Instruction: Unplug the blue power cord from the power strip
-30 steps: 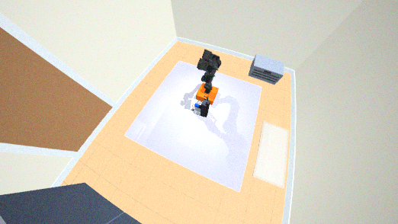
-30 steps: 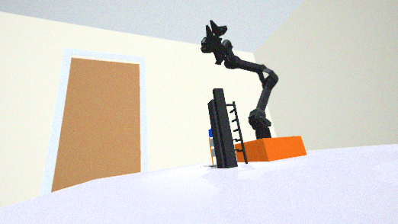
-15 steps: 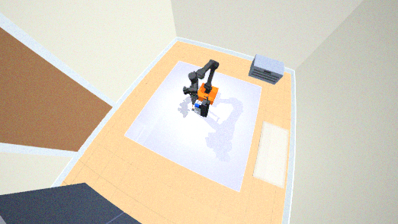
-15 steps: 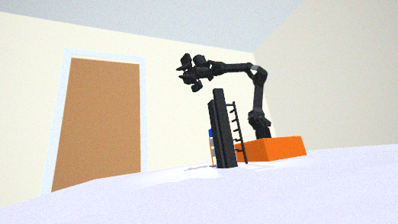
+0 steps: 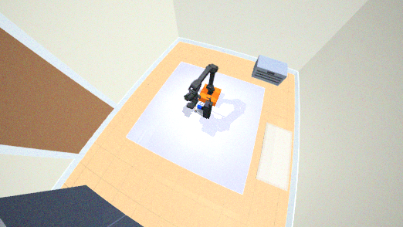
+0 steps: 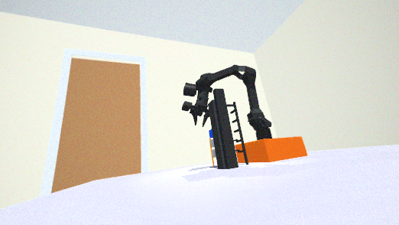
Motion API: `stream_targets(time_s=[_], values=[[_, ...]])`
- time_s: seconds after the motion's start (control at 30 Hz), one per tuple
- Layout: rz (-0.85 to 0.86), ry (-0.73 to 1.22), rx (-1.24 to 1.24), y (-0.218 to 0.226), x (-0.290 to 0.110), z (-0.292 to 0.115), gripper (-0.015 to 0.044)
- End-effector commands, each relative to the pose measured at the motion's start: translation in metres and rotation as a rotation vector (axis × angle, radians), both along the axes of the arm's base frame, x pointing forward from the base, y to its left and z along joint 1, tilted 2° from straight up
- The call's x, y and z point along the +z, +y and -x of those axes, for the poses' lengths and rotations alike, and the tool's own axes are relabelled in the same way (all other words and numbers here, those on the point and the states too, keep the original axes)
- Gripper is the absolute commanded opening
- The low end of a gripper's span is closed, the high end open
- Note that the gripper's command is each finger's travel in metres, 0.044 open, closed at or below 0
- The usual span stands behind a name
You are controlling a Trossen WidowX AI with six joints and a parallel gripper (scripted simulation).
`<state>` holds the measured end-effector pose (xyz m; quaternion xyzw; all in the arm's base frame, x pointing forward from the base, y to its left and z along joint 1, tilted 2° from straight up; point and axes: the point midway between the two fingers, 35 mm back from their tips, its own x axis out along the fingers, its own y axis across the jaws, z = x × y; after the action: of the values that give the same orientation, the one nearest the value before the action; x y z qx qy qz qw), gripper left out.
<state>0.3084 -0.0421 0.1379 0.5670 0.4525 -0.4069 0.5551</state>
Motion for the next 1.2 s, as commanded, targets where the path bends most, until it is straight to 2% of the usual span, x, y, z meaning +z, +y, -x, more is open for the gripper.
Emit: stream_targets(time_s=[0.0,0.43,1.17], values=[[0.055,0.254,-0.002,-0.012,-0.026,0.039,0.0160],[0.057,0.265,-0.001,-0.009,-0.027,0.040,0.0160],[0.054,0.265,-0.001,0.027,-0.027,0.042,0.0160]])
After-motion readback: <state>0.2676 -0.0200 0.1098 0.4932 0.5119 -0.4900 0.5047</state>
